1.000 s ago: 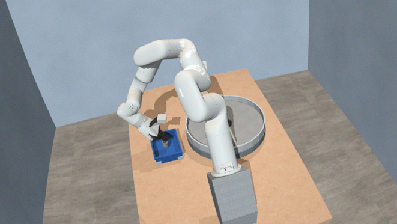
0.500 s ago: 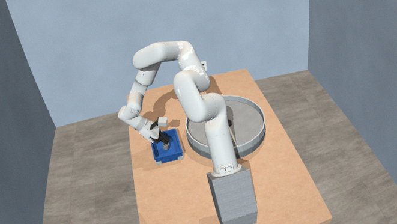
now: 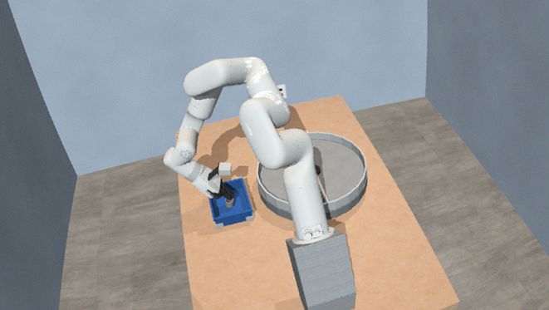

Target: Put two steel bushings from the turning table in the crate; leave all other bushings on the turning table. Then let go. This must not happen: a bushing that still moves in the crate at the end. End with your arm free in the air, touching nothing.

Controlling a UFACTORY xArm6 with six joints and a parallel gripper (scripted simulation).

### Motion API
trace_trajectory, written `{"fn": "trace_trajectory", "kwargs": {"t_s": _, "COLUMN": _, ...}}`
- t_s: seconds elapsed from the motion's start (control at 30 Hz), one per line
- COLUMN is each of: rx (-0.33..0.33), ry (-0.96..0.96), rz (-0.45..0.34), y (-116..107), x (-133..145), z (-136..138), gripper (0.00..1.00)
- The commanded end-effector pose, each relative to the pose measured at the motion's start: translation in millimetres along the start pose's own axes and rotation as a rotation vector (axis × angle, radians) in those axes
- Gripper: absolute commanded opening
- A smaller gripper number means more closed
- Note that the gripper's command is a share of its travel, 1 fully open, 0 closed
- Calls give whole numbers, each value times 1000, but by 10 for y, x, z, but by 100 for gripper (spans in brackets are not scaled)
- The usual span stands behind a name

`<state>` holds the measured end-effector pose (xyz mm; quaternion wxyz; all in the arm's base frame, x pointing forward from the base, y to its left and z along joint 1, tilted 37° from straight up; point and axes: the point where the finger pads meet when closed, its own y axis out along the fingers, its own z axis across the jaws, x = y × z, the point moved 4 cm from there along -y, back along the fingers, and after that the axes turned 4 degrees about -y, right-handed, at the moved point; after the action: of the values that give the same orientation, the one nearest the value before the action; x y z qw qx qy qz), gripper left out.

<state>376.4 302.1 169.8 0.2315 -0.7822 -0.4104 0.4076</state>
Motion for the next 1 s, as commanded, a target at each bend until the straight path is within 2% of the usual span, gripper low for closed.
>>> {"fn": "trace_trajectory", "kwargs": {"t_s": 0.0, "rx": -1, "ry": 2, "rz": -2, "y": -12, "x": 2, "z": -8, "gripper": 0}}
{"fn": "trace_trajectory", "kwargs": {"t_s": 0.97, "rx": -1, "ry": 1, "rz": -2, "y": 28, "x": 37, "z": -10, "gripper": 0}}
